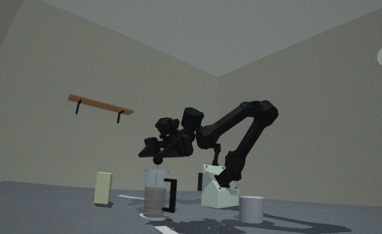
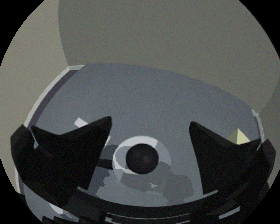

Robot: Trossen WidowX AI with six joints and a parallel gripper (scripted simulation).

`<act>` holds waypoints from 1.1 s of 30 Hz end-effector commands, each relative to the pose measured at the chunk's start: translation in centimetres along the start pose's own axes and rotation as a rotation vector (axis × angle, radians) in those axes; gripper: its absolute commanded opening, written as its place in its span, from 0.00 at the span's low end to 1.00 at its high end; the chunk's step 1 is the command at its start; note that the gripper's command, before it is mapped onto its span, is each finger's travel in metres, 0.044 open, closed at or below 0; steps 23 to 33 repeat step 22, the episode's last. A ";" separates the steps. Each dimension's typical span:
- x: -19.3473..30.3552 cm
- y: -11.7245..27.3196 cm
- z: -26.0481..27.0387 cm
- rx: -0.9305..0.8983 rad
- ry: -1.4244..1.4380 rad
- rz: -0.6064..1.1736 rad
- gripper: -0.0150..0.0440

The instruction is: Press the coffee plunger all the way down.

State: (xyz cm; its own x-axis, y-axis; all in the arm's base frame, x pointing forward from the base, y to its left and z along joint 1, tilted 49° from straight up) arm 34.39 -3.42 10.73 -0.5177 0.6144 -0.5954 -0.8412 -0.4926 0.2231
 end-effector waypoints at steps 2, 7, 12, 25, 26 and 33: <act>-0.5 0.4 -0.1 0.005 0.002 0.004 1.00; -4.0 4.1 0.4 0.007 -0.005 0.021 1.00; -5.4 6.1 0.9 0.001 -0.011 0.022 1.00; -5.3 6.0 0.9 0.000 -0.010 0.022 1.00; -5.3 6.0 0.9 0.000 -0.010 0.022 1.00; -5.3 6.0 0.9 0.000 -0.010 0.022 1.00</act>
Point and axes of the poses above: the point midway between the two fingers, 35 mm back from their tips, its own y axis back along the fingers, its own z axis across the jaws, x = y × z, the point moved 5 cm from there along y, back along the fingers, and after that the axes turned 4 degrees about -y, right-handed, at the moved point
